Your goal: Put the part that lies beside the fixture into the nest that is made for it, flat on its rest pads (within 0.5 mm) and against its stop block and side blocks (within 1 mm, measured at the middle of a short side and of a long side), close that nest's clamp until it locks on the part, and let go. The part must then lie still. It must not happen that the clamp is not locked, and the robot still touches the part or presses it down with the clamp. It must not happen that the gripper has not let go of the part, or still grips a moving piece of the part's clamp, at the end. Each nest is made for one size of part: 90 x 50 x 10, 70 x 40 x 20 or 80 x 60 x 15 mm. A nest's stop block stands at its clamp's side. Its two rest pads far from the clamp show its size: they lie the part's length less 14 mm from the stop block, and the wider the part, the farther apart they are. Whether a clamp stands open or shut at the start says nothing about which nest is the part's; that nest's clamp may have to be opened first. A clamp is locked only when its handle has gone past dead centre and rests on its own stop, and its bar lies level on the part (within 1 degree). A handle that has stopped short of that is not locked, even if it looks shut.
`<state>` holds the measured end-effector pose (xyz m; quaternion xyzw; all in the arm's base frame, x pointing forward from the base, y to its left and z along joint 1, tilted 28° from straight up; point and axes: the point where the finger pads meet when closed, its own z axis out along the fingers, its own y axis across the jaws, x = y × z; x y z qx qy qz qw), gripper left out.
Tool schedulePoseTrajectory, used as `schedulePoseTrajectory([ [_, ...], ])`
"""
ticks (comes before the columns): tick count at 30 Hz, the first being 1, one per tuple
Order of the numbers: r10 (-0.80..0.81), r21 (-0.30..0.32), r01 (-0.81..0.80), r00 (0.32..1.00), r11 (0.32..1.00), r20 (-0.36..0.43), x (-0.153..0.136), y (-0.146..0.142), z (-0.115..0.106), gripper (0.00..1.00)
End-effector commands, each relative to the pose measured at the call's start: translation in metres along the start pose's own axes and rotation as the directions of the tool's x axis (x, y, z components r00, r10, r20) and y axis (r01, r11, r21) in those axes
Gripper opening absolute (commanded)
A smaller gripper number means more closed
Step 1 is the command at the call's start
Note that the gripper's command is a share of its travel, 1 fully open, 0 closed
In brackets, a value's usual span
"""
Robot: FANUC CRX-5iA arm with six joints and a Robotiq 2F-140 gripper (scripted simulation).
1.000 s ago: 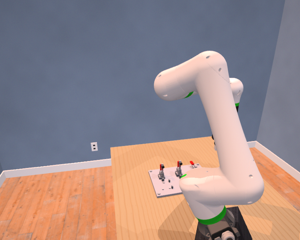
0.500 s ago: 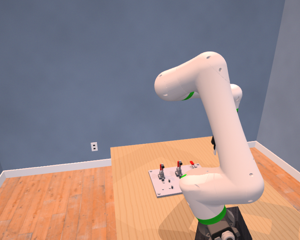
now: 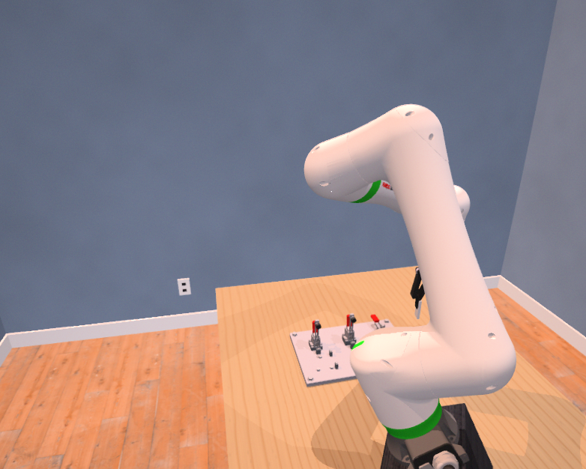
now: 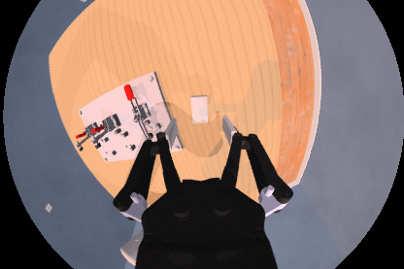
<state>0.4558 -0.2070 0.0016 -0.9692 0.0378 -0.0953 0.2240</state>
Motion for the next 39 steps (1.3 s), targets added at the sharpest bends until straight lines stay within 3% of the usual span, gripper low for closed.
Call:
schedulePoseTrajectory([
  [1,0.000,0.000,0.000,1.000,1.000,-0.001,0.000,0.000,0.011,0.58],
  [7,0.000,0.000,0.000,1.000,1.000,-0.001,0.000,0.000,0.034,0.58],
  [17,0.000,0.000,0.000,1.000,1.000,-0.001,0.000,0.000,0.052,0.58],
  [39,0.000,0.000,0.000,1.000,1.000,-0.001,0.000,0.000,0.056,0.58],
])
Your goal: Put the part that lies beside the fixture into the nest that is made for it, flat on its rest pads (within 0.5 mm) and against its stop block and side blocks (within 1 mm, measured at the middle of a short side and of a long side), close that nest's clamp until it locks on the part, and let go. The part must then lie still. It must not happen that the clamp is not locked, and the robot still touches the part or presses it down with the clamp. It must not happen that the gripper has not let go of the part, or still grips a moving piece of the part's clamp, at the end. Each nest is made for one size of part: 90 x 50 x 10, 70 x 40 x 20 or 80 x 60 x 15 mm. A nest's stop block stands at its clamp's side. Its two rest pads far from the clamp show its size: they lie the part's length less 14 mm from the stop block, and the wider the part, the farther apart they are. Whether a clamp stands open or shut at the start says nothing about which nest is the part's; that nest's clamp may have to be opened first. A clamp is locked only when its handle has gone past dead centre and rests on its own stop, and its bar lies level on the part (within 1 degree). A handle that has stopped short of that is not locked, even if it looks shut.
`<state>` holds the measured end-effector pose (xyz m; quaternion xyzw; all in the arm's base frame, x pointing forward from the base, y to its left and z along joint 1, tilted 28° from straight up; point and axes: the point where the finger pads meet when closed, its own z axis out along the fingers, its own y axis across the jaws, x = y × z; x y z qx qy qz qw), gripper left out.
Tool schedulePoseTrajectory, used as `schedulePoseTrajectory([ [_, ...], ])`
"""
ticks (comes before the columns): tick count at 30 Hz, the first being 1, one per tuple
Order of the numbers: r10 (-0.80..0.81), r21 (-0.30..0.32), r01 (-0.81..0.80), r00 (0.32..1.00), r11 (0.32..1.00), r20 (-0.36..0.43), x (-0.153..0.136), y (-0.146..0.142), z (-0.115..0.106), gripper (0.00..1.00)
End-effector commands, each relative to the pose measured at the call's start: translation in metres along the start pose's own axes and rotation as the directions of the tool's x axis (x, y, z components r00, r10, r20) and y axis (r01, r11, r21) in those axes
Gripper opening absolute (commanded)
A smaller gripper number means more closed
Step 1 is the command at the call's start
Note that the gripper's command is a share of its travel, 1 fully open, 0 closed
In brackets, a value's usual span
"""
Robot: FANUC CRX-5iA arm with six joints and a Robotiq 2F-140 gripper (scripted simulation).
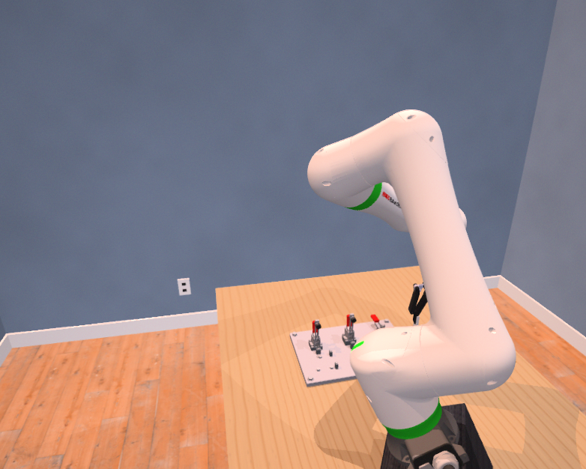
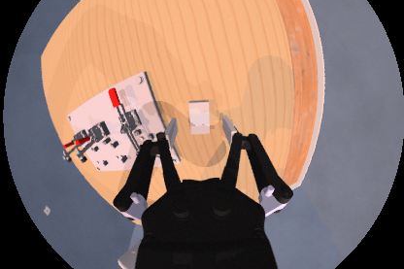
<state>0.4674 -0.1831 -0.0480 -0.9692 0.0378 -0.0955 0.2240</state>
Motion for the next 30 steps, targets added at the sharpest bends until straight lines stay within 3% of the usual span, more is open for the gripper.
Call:
schedulePoseTrajectory([
  [1,0.000,0.000,0.000,1.000,1.000,0.000,0.000,0.000,0.000,0.58],
  [30,0.000,0.000,0.000,1.000,1.000,0.000,0.000,0.000,0.029,0.58],
])
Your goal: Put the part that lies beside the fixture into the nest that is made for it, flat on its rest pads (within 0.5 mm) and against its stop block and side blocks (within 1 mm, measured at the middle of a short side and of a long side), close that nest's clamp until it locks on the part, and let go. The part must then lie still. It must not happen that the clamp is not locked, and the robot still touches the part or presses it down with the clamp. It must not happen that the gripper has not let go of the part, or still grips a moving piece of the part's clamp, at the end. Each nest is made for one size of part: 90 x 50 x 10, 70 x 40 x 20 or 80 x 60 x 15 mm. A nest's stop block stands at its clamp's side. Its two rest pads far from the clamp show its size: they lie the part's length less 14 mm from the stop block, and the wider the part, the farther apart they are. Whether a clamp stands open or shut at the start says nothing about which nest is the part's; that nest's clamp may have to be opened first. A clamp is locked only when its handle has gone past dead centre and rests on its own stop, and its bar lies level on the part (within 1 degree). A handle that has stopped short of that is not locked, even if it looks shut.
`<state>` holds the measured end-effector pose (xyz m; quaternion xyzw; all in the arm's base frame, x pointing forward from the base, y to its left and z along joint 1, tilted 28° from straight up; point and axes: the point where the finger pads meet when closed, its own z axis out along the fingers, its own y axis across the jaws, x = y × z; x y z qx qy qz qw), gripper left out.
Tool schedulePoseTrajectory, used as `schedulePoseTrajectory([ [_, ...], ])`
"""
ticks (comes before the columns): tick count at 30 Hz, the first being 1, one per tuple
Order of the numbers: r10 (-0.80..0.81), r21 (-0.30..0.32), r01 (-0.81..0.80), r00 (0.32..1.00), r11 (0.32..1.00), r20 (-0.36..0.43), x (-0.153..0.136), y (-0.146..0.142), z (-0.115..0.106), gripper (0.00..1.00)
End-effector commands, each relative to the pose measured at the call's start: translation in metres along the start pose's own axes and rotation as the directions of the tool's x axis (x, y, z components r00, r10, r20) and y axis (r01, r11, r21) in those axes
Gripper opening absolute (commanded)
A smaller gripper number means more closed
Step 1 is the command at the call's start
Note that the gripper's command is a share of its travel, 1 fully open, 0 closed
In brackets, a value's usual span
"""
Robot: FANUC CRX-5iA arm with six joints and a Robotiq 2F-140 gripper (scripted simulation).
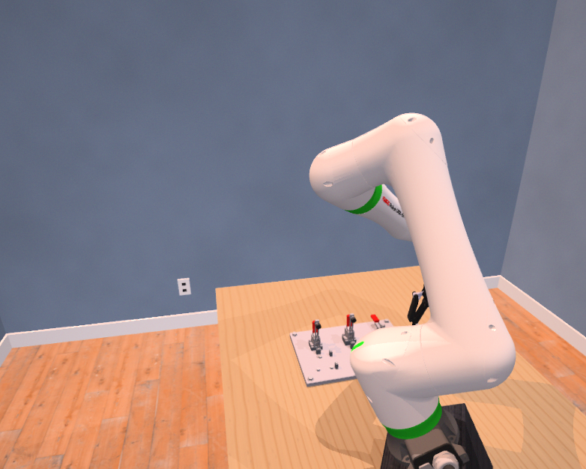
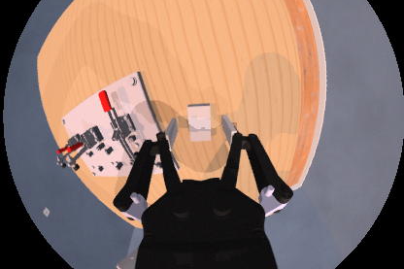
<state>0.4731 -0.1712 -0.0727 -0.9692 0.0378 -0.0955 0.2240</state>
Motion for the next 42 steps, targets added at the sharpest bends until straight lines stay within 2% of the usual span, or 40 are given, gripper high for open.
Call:
schedulePoseTrajectory([
  [1,0.000,0.000,0.000,1.000,1.000,0.000,0.0001,0.0002,0.0011,0.58],
  [19,0.000,0.000,0.000,1.000,1.000,0.000,0.0001,0.0002,0.0016,0.58],
  [20,0.000,0.000,0.000,1.000,1.000,0.000,0.0001,0.0002,0.0016,0.00],
  [42,0.000,0.000,0.000,1.000,1.000,0.000,0.0001,0.0002,0.0016,0.00],
])
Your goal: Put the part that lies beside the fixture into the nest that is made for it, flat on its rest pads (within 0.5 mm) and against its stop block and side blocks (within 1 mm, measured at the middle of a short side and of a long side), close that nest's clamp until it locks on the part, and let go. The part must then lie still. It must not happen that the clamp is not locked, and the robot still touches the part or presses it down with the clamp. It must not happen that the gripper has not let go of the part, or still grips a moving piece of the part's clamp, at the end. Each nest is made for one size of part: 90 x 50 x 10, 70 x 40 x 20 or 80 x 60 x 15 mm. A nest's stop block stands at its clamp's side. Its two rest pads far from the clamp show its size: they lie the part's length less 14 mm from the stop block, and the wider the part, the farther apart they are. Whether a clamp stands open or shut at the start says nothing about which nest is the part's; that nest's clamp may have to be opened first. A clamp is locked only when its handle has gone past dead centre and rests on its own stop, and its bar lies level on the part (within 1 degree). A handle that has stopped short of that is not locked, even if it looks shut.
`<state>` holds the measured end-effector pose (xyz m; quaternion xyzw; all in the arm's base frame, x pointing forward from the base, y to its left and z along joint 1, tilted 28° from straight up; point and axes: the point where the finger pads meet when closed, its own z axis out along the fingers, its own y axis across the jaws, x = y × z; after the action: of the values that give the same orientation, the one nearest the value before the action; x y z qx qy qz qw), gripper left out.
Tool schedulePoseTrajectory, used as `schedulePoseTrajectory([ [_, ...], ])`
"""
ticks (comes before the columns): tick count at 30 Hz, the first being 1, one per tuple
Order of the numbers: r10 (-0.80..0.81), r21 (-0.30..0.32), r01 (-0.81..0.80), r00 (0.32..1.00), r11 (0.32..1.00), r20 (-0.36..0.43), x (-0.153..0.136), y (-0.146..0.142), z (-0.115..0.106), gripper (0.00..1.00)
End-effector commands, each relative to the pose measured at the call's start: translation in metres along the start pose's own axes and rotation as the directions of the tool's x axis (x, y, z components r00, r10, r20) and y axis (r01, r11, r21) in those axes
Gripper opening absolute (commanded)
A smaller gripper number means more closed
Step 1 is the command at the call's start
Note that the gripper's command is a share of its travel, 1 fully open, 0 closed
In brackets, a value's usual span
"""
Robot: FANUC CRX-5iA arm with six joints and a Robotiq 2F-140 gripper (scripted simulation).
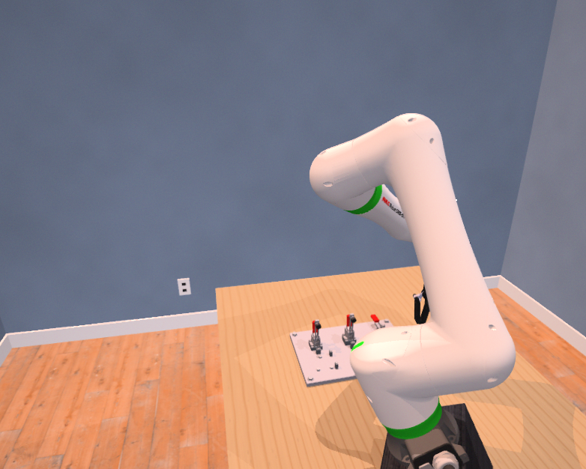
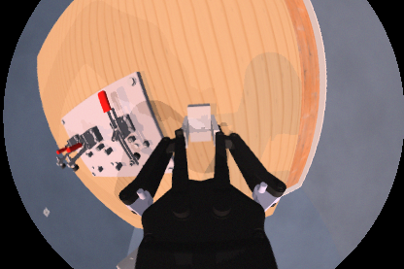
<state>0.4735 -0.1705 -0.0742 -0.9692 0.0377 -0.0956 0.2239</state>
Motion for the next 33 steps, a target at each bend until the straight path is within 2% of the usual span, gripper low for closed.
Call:
schedulePoseTrajectory([
  [1,0.000,0.000,0.000,1.000,1.000,0.000,0.000,0.000,0.000,0.00],
  [23,0.000,0.000,0.000,1.000,1.000,0.000,0.000,0.000,0.000,0.00],
  [33,0.000,0.000,0.000,1.000,1.000,0.000,0.000,0.000,-0.011,0.00],
])
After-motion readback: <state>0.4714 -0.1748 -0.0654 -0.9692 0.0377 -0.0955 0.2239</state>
